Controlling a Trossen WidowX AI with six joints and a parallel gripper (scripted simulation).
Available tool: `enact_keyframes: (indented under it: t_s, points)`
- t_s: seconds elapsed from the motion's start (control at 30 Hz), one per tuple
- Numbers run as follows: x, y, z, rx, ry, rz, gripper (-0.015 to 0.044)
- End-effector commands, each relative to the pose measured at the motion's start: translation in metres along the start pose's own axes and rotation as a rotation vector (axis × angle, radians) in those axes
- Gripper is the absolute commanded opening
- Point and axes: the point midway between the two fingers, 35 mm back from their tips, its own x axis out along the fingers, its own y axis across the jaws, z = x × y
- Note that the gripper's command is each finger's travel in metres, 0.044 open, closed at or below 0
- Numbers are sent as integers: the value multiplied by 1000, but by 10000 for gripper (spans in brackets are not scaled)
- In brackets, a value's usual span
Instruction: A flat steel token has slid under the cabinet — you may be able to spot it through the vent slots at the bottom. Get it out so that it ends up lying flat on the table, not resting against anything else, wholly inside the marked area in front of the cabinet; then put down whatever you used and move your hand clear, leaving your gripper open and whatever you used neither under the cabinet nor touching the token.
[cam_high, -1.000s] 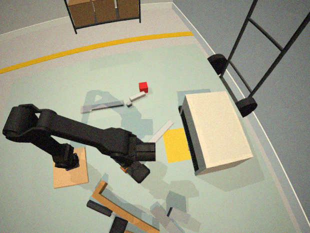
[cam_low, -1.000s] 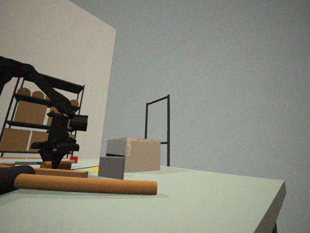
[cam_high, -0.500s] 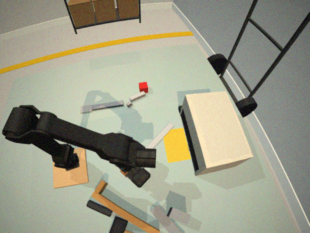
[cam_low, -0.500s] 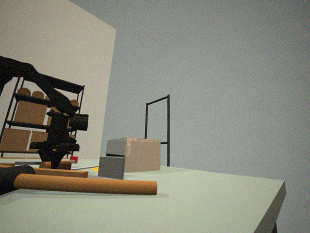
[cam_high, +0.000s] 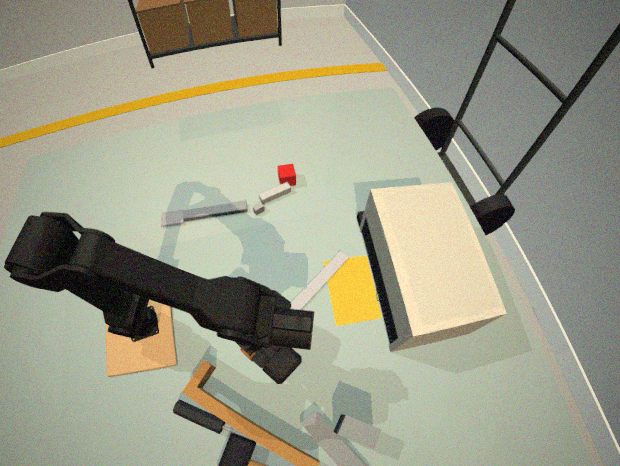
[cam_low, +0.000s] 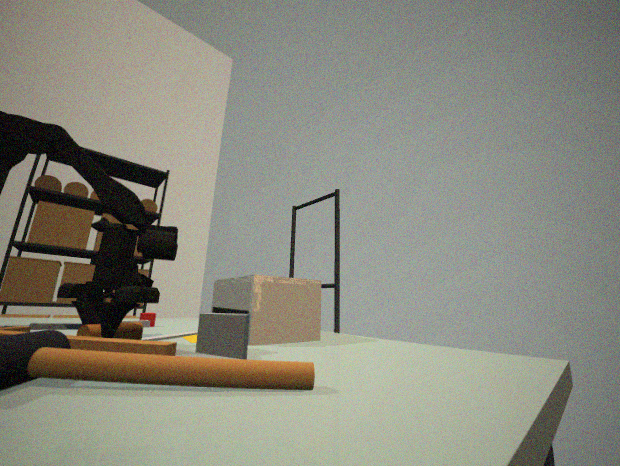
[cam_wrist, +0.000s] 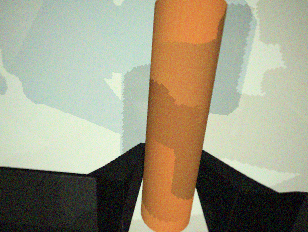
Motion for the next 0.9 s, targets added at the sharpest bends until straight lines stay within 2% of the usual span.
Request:
enact_keyframes:
  t_s: [0.0, 0.87]
  points:
    - [-2, -5, -3, -1, -1, -6, 0]
    - [-2, -25, -22, -1, 0, -8, 0]
